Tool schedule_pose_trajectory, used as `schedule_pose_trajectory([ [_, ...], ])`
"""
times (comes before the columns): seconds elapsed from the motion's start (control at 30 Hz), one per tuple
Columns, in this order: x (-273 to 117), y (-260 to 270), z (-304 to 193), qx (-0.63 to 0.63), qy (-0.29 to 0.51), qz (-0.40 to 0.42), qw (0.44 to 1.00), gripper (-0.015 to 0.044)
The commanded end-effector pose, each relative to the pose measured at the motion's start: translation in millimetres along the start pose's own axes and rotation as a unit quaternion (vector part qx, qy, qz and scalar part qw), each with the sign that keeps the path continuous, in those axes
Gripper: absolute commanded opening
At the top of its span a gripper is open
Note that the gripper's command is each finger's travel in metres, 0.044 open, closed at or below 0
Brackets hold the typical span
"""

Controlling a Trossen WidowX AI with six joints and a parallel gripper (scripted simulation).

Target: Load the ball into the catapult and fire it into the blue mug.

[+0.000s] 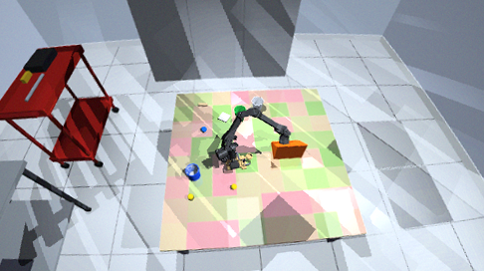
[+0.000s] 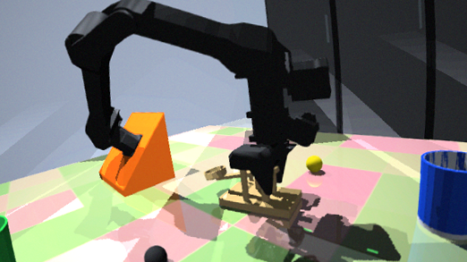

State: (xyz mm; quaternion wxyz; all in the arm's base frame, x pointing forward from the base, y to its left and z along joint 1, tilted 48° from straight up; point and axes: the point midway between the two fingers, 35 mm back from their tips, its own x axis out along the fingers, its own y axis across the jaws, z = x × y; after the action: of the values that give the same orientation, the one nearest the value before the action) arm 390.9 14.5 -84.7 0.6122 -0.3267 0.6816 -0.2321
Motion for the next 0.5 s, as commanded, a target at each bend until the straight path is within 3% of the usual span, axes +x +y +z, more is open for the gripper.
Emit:
schedule_pose_trajectory([
  [0.0, -0.3, -0.3, 0.3, 0.001, 0.0, 0.0, 1.0, 0.0112],
  [0.13, -3.0, -0.2, 0.5, 0.001, 0.0, 0.0, 1.0, 0.0065],
  [0.23, -39.0, 0.6, 0.8, 0.0, 0.0, 0.001, 1.0, 0.0],
  [0.47, -49.2, 0.9, 0.2, -0.001, 0.0, 0.0, 1.0, 0.0],
])
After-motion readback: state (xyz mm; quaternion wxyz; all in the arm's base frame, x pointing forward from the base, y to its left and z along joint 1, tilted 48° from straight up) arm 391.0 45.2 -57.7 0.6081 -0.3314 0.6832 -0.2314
